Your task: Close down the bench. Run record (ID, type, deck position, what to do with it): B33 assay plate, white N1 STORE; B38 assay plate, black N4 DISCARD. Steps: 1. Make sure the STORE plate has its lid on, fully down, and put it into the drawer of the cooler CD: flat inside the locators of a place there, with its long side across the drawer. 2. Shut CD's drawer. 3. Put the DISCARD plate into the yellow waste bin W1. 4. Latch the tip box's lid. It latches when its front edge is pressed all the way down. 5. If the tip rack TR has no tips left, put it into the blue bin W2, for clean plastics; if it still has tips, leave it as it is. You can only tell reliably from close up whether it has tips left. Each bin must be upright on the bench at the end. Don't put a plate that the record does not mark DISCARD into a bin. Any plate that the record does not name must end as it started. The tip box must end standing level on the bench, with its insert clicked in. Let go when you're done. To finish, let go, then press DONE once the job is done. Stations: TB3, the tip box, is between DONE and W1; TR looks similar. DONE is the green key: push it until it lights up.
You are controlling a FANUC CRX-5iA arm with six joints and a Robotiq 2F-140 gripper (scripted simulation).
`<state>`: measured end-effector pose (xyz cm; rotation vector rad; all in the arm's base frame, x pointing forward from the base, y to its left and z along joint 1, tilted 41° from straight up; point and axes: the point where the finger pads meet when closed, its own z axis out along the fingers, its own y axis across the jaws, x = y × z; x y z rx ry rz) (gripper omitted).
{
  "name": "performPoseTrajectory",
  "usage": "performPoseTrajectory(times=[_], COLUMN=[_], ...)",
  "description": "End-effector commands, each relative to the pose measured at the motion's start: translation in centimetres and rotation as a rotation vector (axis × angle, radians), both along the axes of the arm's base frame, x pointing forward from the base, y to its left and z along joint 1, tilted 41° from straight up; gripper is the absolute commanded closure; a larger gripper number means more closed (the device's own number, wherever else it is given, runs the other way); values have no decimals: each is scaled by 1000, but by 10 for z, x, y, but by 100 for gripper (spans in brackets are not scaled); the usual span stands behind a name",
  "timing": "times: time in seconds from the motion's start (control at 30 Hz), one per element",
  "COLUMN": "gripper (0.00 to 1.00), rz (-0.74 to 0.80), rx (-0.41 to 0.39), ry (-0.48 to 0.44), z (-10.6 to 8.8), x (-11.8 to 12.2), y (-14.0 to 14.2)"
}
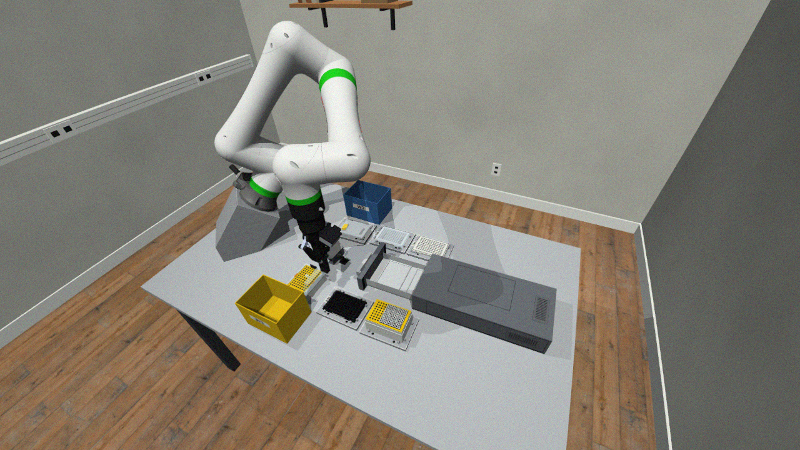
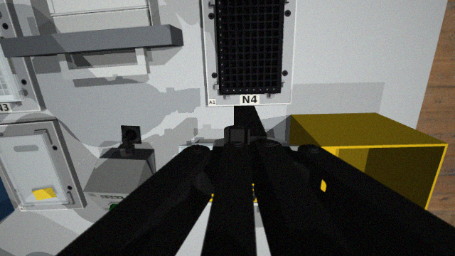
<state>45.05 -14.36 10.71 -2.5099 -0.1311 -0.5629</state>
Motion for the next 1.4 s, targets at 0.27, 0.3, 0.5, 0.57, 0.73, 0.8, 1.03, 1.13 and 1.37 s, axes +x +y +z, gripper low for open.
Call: performPoseTrajectory(times=[0.27,0.3,0.5,0.57,0.73,0.8,1.03,1.13,1.37], gripper=[90,90,90,90,90,90,90,90,90], rz=[-1,-1,-1,-1,-1,-1,-1,-1,-1], rx=[-1,-1,-1,-1,-1,-1,-1,-1,-1], ry=[-1,-1,-1,-1,-1,-1,-1,-1,-1], z=[-12,-13,-19,-21,-27,-30,-30,-30,-32], x=[6,7,9,10,14,15,15,15,7], y=[8,9,13,15,19,21,21,21,20])
